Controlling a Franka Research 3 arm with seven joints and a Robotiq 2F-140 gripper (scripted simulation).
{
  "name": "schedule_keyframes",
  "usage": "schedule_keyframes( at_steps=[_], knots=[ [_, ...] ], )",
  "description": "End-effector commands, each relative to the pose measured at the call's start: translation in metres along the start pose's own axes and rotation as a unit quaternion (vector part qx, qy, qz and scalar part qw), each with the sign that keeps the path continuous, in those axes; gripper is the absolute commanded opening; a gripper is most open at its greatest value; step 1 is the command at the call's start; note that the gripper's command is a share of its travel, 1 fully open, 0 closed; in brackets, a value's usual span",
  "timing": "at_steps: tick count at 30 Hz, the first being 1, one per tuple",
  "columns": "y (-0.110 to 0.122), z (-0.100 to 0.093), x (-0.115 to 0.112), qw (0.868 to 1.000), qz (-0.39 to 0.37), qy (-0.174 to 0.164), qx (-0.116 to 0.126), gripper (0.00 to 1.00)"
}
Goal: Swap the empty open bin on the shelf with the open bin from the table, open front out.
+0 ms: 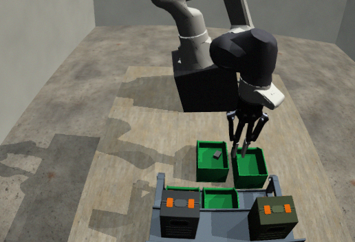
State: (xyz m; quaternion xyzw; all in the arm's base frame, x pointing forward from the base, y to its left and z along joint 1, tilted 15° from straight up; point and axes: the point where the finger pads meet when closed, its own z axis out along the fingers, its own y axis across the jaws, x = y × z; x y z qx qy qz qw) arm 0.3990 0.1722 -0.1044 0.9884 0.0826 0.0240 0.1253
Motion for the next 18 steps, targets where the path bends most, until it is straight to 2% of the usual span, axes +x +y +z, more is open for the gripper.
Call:
schedule_keyframes(
  at_steps=[1,18],
  knots=[
    [-0.0003,0.0005,-0.0008,1.000,0.002,0.000,0.000,0.15],
    [-0.0003,0.0088,-0.0008,1.000,0.002,0.000,0.000,0.15]
  ],
)
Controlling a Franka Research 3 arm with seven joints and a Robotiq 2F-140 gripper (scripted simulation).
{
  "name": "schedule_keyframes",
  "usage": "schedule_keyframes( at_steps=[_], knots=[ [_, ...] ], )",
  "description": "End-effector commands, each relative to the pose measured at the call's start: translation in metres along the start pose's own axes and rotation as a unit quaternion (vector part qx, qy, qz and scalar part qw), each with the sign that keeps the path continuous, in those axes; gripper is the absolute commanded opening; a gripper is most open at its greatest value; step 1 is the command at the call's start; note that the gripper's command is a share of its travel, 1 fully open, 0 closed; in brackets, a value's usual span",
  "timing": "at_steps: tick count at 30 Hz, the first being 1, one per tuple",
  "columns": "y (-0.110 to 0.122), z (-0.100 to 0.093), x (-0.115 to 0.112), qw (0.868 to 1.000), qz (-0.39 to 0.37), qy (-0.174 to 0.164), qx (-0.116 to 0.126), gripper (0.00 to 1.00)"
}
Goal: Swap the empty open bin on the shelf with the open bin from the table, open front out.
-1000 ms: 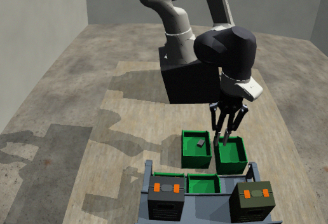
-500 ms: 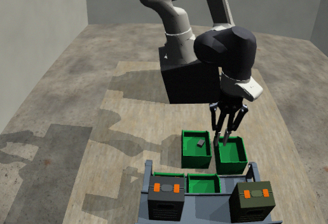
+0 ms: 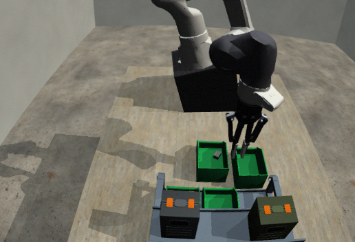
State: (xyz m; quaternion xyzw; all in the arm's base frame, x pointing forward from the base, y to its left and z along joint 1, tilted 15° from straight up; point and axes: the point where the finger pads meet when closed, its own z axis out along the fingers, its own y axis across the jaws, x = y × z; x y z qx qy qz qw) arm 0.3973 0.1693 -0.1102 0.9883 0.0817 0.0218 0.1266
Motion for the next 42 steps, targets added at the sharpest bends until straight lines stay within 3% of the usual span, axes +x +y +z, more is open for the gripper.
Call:
schedule_keyframes(
  at_steps=[1,19,42],
  knots=[
    [-0.001,0.004,0.001,1.000,0.002,0.002,0.001,0.15],
    [-0.001,0.028,0.002,1.000,0.002,0.002,0.001,0.15],
    [-0.002,0.039,0.002,1.000,0.002,0.002,0.001,0.15]
  ],
)
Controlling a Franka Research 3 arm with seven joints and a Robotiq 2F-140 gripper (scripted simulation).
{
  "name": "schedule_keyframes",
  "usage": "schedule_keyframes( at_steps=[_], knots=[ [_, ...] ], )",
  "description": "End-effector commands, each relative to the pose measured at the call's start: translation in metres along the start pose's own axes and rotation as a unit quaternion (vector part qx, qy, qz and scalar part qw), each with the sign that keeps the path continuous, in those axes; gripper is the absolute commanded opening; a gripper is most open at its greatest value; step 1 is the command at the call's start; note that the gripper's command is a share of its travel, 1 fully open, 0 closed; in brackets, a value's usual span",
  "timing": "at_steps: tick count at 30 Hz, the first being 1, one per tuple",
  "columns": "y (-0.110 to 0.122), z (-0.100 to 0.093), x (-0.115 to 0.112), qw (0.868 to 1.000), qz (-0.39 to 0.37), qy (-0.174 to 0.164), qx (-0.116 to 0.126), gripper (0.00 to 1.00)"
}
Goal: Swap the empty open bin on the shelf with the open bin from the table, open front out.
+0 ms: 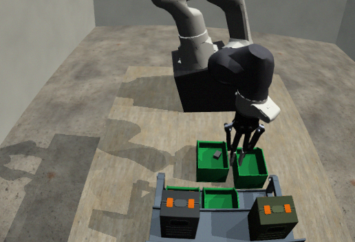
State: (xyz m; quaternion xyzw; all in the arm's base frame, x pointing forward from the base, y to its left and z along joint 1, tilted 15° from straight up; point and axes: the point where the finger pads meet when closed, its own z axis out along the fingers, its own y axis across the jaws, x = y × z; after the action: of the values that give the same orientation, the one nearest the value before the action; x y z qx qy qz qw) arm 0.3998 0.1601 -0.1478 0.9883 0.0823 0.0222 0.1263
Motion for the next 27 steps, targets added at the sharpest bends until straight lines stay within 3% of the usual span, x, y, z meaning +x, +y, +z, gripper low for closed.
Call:
schedule_keyframes(
  at_steps=[1,8,9,27],
  knots=[
    [-0.0011,0.0002,0.0016,1.000,0.002,0.002,0.001,0.15],
    [-0.0011,0.0002,0.0016,1.000,0.002,0.002,0.001,0.15],
    [-0.0011,0.0002,0.0016,1.000,0.002,0.002,0.001,0.00],
    [-0.0011,0.0002,0.0016,1.000,0.002,0.002,0.001,0.00]
  ],
)
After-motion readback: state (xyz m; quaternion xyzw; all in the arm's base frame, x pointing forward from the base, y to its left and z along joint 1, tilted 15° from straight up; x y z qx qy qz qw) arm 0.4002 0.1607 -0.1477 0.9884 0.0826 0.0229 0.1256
